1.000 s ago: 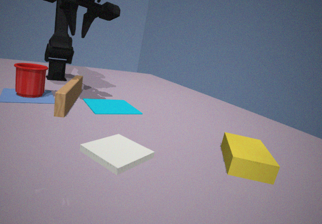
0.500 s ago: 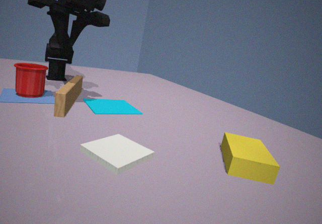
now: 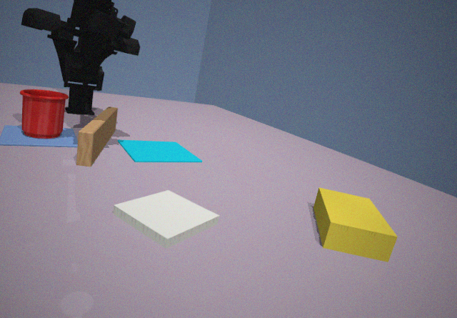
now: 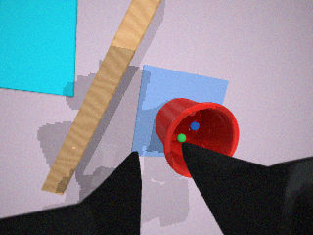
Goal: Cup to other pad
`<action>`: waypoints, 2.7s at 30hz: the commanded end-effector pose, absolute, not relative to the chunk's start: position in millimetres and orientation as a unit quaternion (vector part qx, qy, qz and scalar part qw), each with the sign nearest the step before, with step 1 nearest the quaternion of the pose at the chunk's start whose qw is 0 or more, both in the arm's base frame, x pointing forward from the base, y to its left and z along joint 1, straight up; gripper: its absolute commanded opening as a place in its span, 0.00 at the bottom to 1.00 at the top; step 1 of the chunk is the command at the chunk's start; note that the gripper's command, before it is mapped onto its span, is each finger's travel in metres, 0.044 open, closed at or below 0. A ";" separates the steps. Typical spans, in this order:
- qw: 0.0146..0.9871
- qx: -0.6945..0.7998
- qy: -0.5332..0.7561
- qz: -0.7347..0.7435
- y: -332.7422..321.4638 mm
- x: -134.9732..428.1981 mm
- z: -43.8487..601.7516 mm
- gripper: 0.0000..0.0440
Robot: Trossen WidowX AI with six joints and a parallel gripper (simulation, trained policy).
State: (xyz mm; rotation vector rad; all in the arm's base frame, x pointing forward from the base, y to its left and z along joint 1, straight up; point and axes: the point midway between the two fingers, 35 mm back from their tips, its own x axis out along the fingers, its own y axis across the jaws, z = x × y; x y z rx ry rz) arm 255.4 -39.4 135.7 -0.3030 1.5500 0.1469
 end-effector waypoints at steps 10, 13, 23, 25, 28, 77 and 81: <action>0.675 -0.161 0.713 0.099 -52.9 249.4 98.7 0.40; 0.670 -0.168 0.715 0.110 -54.8 248.3 88.1 0.41; 0.652 -0.204 0.712 0.163 -58.1 245.0 56.8 0.25; 0.648 -0.214 0.710 0.174 -59.3 244.6 54.1 0.15; 0.645 -0.227 0.705 0.189 -60.3 245.6 53.9 0.01; 0.676 -0.341 0.594 0.270 28.6 310.0 118.8 0.00; 0.679 -0.345 0.586 0.275 42.9 315.1 116.5 0.00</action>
